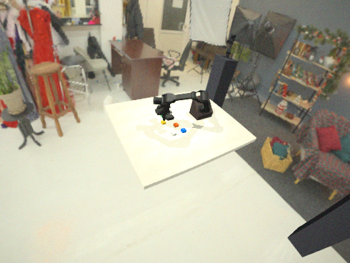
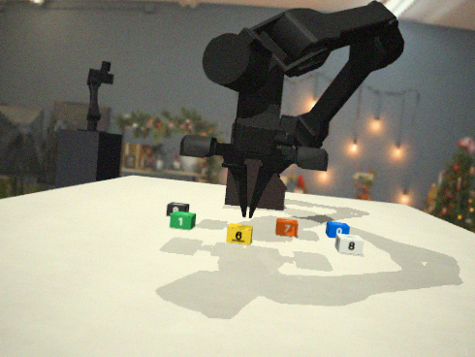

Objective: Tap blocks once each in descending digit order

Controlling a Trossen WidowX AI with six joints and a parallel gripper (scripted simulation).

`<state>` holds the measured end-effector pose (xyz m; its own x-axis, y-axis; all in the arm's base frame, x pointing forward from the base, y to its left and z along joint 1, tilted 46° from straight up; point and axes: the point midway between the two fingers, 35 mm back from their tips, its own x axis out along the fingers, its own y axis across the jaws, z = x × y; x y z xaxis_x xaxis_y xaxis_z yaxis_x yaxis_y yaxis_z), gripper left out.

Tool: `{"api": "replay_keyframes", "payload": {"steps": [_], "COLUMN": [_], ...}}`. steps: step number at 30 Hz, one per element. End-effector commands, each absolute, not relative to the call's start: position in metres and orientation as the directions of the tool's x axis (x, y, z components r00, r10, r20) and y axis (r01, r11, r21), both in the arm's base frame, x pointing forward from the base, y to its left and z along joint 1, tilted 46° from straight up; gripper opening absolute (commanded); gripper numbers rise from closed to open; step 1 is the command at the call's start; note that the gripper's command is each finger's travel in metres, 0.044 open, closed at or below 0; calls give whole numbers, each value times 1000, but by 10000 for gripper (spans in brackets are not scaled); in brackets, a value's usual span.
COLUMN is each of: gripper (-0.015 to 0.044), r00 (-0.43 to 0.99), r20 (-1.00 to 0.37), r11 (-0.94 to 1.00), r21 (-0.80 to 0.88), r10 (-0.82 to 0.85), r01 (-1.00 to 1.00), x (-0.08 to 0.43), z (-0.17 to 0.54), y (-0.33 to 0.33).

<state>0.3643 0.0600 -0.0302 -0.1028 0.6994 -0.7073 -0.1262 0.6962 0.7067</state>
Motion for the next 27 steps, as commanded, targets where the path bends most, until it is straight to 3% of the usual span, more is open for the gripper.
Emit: {"api": "replay_keyframes", "payload": {"steps": [1,14,22,27], "gripper": [20,20,20,20], "r00": [-110,-110,-109,-109], "r20": [-704,-703,-705,-707], "r11": [693,693,694,697], "r21": [710,711,710,707], "r10": [702,703,701,698], "r01": [-120,-120,-120,-120], "x": [361,359,363,372], "z": [-36,-43,-21,26], "y": [67,74,51,3]}}
